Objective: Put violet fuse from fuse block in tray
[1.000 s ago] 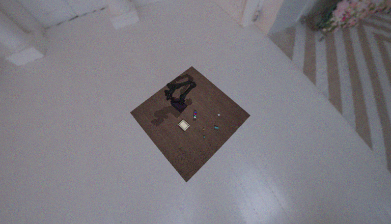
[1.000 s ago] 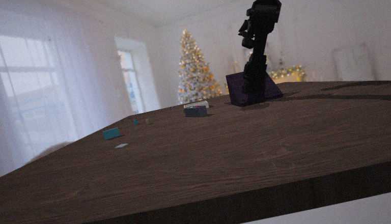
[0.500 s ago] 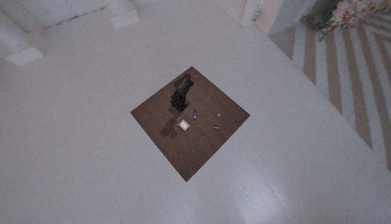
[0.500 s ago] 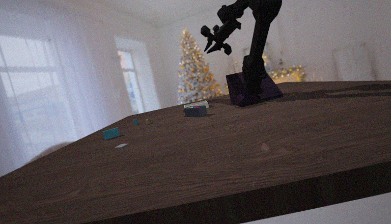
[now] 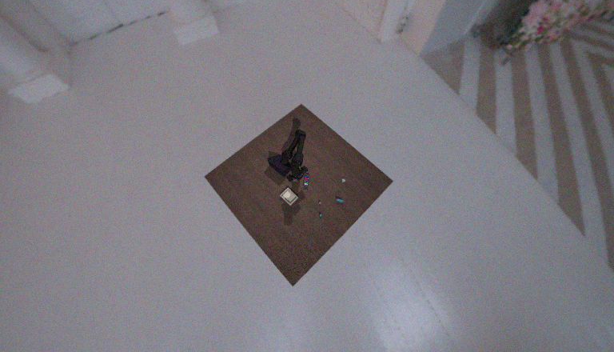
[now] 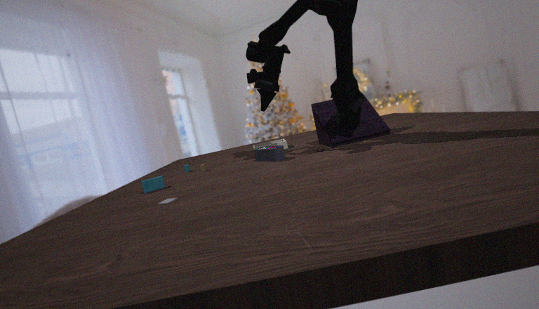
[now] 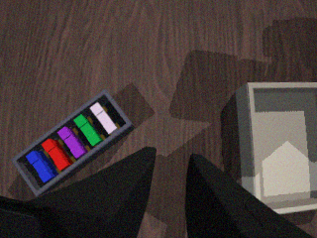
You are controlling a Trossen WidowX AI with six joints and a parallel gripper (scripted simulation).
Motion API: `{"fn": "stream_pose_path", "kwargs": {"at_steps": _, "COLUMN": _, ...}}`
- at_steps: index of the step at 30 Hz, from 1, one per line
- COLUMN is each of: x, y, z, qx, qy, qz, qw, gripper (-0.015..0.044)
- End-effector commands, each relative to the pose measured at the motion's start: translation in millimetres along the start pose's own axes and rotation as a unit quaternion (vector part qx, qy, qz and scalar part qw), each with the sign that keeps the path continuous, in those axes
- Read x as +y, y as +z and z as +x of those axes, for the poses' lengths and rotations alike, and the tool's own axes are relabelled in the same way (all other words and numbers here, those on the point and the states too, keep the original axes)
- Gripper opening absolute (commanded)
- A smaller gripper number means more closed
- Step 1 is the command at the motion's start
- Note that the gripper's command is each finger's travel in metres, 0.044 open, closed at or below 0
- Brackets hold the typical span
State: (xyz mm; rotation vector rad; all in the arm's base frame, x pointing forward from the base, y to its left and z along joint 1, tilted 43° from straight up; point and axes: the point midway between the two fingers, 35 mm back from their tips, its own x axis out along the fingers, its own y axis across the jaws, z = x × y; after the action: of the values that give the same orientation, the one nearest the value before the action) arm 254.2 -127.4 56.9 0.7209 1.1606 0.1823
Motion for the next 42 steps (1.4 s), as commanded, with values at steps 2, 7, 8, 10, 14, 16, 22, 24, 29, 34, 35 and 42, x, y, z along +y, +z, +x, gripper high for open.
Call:
{"fn": "stream_pose_path", "kwargs": {"at_steps": 2, "x": 61, "y": -18, "z": 54, "qx": 0.143, "qy": 0.078, "qz": -0.28, "qw": 0.946, "gripper": 0.0065}}
{"fn": "stream_pose_path", "kwargs": {"at_steps": 7, "x": 84, "y": -28, "z": 71, "qx": 0.188, "qy": 0.119, "qz": -0.378, "qw": 0.899, "gripper": 0.0065}}
{"fn": "stream_pose_path", "kwargs": {"at_steps": 8, "x": 84, "y": -24, "z": 72, "qx": 0.187, "qy": 0.119, "qz": -0.378, "qw": 0.899, "gripper": 0.0065}}
{"fn": "stream_pose_path", "kwargs": {"at_steps": 10, "x": 84, "y": -20, "z": 74, "qx": 0.187, "qy": 0.119, "qz": -0.378, "qw": 0.899, "gripper": 0.0065}}
{"fn": "stream_pose_path", "kwargs": {"at_steps": 14, "x": 84, "y": -20, "z": 74, "qx": 0.187, "qy": 0.119, "qz": -0.378, "qw": 0.899, "gripper": 0.0065}}
{"fn": "stream_pose_path", "kwargs": {"at_steps": 16, "x": 84, "y": -20, "z": 75, "qx": 0.187, "qy": 0.119, "qz": -0.378, "qw": 0.899, "gripper": 0.0065}}
{"fn": "stream_pose_path", "kwargs": {"at_steps": 22, "x": 84, "y": -22, "z": 79, "qx": 0.187, "qy": 0.119, "qz": -0.378, "qw": 0.899, "gripper": 0.0065}}
{"fn": "stream_pose_path", "kwargs": {"at_steps": 24, "x": 84, "y": -23, "z": 81, "qx": 0.187, "qy": 0.119, "qz": -0.378, "qw": 0.899, "gripper": 0.0065}}
{"fn": "stream_pose_path", "kwargs": {"at_steps": 29, "x": 84, "y": -25, "z": 85, "qx": 0.187, "qy": 0.119, "qz": -0.378, "qw": 0.899, "gripper": 0.0065}}
{"fn": "stream_pose_path", "kwargs": {"at_steps": 34, "x": 84, "y": -28, "z": 89, "qx": 0.187, "qy": 0.119, "qz": -0.378, "qw": 0.899, "gripper": 0.0065}}
{"fn": "stream_pose_path", "kwargs": {"at_steps": 35, "x": 84, "y": -28, "z": 90, "qx": 0.187, "qy": 0.119, "qz": -0.378, "qw": 0.899, "gripper": 0.0065}}
{"fn": "stream_pose_path", "kwargs": {"at_steps": 42, "x": 84, "y": -32, "z": 96, "qx": 0.187, "qy": 0.119, "qz": -0.378, "qw": 0.899, "gripper": 0.0065}}
